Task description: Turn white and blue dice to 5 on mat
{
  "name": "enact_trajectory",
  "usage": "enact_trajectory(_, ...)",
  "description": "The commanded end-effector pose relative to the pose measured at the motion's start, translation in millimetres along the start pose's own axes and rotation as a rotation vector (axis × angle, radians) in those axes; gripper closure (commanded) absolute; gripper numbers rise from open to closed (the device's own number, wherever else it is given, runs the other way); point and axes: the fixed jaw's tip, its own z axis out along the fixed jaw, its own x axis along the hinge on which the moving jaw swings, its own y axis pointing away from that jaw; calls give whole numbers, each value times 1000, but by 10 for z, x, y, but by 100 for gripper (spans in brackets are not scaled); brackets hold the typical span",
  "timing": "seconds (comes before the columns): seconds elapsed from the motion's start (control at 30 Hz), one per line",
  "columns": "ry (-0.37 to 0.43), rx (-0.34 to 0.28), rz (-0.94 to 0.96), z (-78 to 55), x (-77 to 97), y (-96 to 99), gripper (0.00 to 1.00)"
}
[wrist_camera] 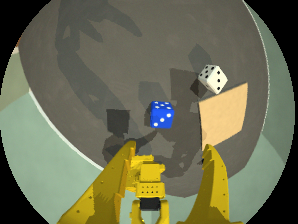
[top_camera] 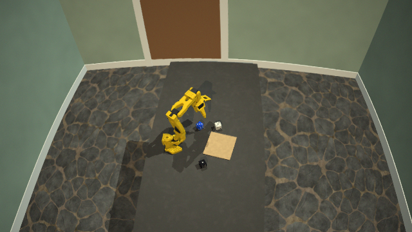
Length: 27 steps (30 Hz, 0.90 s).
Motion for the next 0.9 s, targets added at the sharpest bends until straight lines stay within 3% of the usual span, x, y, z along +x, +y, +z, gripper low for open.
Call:
enact_trajectory(0.0, 64, 6, -2, 87, -6, 16, 65)
enact_trajectory(0.07, 64, 6, -2, 87, -6, 16, 65)
enact_trajectory(0.27, 231, 24, -2, 326, 84, 7, 65)
enact_trajectory(0.4, 295, 31, -2, 413, 129, 2, 65)
enact_trajectory(0.87, 312, 35, 10, 436, 116, 3, 65)
